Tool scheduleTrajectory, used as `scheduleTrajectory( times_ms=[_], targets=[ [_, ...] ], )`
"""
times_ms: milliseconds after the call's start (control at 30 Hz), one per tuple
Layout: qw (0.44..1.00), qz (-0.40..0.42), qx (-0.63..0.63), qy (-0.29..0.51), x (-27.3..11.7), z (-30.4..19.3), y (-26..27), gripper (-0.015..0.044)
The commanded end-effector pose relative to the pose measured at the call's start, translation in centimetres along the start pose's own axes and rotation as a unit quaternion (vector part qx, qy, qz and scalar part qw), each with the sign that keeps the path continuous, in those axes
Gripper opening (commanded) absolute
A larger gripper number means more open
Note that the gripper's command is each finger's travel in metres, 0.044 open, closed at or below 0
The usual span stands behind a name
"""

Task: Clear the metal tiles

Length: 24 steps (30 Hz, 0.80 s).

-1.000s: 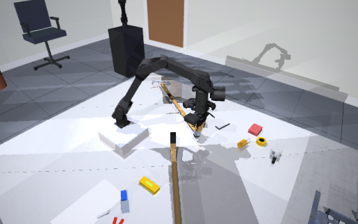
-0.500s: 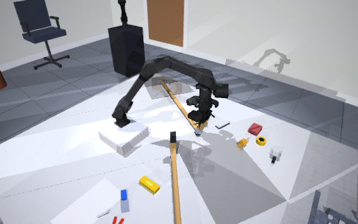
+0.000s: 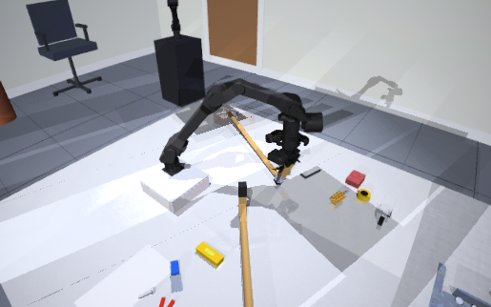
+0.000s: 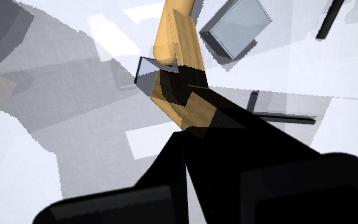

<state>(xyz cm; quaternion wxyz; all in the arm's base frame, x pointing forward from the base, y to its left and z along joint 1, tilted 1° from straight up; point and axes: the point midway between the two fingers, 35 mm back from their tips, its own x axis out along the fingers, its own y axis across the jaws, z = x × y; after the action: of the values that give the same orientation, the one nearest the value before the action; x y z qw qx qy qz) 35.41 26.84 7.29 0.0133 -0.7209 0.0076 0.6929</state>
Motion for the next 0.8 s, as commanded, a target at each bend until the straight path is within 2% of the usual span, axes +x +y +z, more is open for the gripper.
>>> scheduleTrajectory(
  times_ms=[0, 767],
  targets=[
    [1.0, 0.001, -0.004, -0.008, 0.5, 0.6, -1.2, 0.0],
    [1.0, -0.001, -0.004, -0.008, 0.7, 1.3, -5.0, 0.0]
  ],
)
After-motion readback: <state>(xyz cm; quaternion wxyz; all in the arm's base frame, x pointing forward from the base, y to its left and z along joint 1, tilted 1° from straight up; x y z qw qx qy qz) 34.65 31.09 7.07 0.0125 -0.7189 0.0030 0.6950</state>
